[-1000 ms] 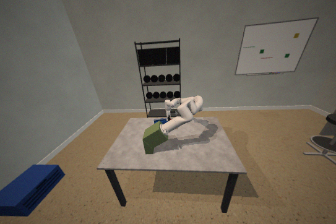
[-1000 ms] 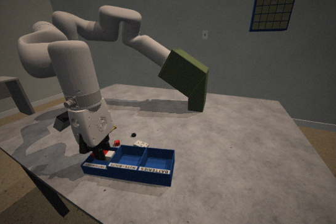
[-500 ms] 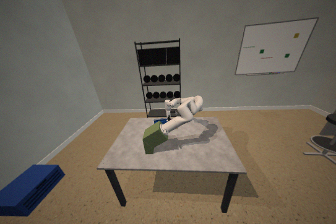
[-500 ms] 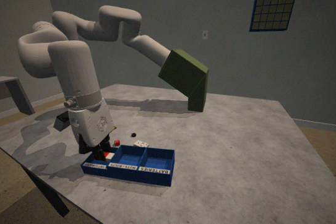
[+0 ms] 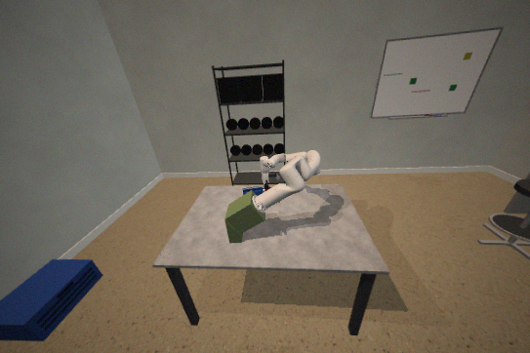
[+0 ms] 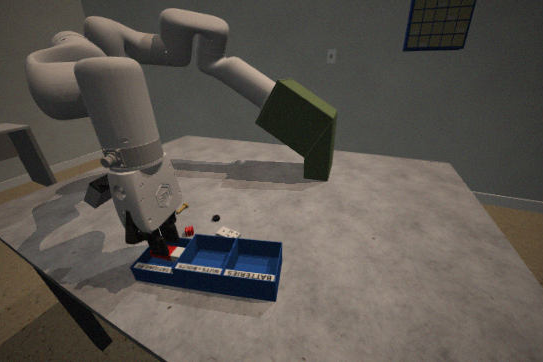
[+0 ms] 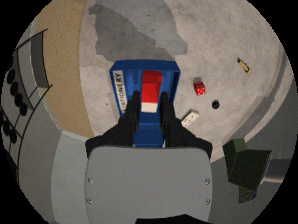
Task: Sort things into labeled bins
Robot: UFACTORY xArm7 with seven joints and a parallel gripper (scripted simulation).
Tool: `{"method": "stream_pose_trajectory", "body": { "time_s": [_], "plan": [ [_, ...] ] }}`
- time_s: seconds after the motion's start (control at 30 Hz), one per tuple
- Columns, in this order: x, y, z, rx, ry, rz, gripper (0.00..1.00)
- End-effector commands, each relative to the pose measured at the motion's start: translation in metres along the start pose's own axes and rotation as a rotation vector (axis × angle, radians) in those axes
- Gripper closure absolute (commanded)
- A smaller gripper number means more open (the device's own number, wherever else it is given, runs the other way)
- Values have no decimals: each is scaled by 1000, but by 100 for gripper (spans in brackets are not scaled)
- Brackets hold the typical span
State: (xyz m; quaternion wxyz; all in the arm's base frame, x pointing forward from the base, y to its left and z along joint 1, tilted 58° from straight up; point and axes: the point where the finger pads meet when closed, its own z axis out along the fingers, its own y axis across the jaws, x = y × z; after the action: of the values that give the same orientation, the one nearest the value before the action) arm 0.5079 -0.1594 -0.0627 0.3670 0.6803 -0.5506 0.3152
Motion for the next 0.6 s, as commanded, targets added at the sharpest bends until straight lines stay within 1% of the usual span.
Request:
{"method": "stream_pose_trajectory", "body": {
  "time_s": [0.0, 0.37, 0.47, 0.57],
  "plan": [
    [-1, -2, -8, 5, -2, 0, 71],
    [-1, -2, -20, 5, -2, 0, 71],
    [-1, -2, -34, 5, -2, 0, 71],
    [-1, -2, -34, 5, -2, 0, 71]
  ]
}}
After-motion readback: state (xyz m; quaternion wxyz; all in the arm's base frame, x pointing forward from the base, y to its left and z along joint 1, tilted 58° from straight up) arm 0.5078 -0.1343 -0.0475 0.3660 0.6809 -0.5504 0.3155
